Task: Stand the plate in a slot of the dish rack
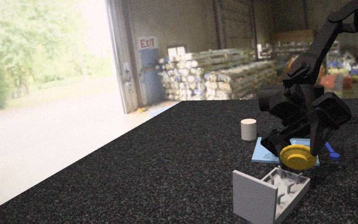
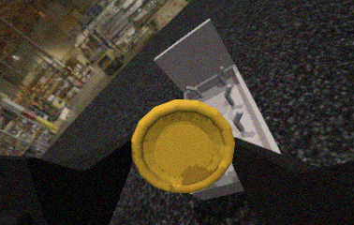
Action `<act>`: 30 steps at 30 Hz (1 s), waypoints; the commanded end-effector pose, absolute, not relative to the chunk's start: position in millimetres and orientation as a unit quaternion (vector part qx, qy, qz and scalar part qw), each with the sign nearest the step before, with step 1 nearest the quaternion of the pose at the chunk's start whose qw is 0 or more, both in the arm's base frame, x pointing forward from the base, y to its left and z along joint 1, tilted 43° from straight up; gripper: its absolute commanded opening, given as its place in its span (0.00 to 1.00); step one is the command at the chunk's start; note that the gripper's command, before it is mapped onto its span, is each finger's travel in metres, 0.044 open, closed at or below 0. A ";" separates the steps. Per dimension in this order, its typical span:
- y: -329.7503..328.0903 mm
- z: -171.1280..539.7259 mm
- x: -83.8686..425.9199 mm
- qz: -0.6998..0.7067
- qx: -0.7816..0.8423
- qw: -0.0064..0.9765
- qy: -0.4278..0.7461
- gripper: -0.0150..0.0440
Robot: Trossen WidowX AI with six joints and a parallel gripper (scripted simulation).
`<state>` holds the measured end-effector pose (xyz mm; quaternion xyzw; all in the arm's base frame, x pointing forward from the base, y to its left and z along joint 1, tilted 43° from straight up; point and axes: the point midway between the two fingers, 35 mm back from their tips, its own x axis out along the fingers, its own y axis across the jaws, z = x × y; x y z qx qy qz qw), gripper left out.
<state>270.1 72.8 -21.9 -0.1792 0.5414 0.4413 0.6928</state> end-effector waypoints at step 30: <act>50.0 -8.0 267.8 0.548 -0.349 0.734 0.200 0.25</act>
